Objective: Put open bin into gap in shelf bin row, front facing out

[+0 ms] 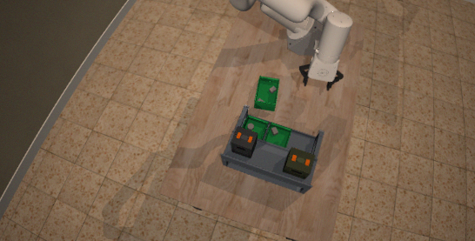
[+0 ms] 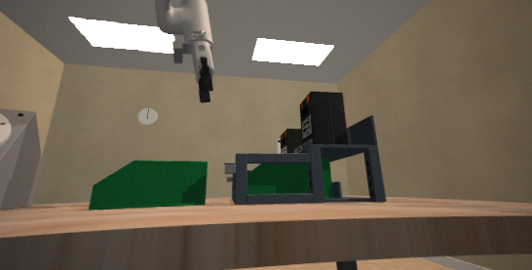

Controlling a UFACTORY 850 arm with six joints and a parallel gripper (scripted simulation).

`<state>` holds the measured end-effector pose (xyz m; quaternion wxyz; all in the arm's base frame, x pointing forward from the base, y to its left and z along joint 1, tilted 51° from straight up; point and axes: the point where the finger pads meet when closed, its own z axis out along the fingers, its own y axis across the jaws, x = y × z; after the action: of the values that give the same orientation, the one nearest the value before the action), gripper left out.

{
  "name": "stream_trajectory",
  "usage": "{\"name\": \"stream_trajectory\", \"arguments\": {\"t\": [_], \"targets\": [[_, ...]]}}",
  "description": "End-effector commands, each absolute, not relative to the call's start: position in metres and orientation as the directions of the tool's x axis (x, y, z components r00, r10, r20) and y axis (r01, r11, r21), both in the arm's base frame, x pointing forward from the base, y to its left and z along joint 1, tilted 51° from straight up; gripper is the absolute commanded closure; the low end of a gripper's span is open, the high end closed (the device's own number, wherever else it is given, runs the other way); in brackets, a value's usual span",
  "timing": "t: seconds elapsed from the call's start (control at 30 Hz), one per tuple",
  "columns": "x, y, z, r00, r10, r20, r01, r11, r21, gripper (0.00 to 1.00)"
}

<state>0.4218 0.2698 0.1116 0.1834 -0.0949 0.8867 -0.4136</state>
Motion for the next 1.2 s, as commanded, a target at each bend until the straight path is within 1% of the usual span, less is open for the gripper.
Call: {"name": "stream_trajectory", "arguments": {"t": [0.0, 0.87, 1.03, 1.17], "targets": [[0.422, 0.269, 0.112, -0.962, -0.229, -0.146, -0.035, 0.637, -0.770, 0.00], [0.422, 0.269, 0.112, -0.969, -0.210, -0.126, -0.038, 0.638, -0.769, 0.00], [0.408, 0.236, 0.146, -0.969, -0.210, -0.126, -0.038, 0.638, -0.769, 0.00], [0.408, 0.236, 0.146, -0.969, -0.210, -0.126, -0.038, 0.638, -0.769, 0.00]]}}
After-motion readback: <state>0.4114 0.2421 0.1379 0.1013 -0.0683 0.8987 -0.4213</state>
